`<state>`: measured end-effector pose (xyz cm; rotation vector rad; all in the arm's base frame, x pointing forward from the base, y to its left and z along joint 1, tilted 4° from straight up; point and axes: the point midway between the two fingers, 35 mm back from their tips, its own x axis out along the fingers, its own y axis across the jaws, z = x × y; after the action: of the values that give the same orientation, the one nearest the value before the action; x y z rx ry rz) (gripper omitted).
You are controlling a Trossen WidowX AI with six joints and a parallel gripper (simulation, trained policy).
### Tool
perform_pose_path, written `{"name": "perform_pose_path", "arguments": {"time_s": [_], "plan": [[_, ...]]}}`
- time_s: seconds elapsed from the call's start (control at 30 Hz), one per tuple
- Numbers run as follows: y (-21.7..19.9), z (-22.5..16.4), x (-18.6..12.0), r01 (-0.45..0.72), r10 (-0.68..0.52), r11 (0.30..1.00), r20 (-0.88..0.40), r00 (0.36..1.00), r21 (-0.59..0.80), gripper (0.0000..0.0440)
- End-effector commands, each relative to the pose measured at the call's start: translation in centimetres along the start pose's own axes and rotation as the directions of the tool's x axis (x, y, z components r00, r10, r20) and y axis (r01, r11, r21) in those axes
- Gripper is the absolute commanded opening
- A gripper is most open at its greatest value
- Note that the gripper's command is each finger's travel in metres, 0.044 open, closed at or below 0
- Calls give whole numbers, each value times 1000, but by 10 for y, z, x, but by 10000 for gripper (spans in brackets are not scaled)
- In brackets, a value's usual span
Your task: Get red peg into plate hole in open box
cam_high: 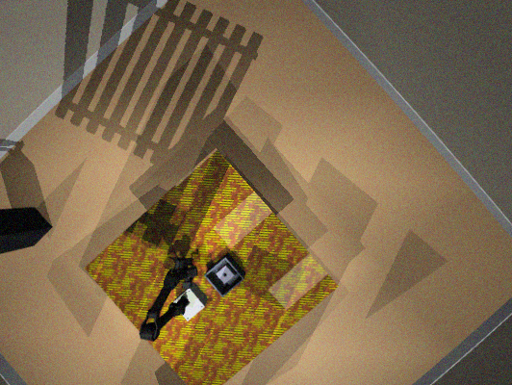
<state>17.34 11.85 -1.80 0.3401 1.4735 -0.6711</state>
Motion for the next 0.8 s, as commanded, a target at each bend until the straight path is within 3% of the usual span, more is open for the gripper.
{"name": "perform_pose_path", "arguments": {"time_s": [0.0, 0.23, 0.37, 0.77], "plan": [[-1, -3, 10, 12, -12, 1000, -18, 1000, -1, 263], [-1, -4, 16, 45, -44, 999, -39, 998, 15, 80], [-3, -4, 19, 75, -74, 997, -46, 996, 18, 0], [1, 30, -24, 63, -65, 997, 51, 997, 41, 0]]}}
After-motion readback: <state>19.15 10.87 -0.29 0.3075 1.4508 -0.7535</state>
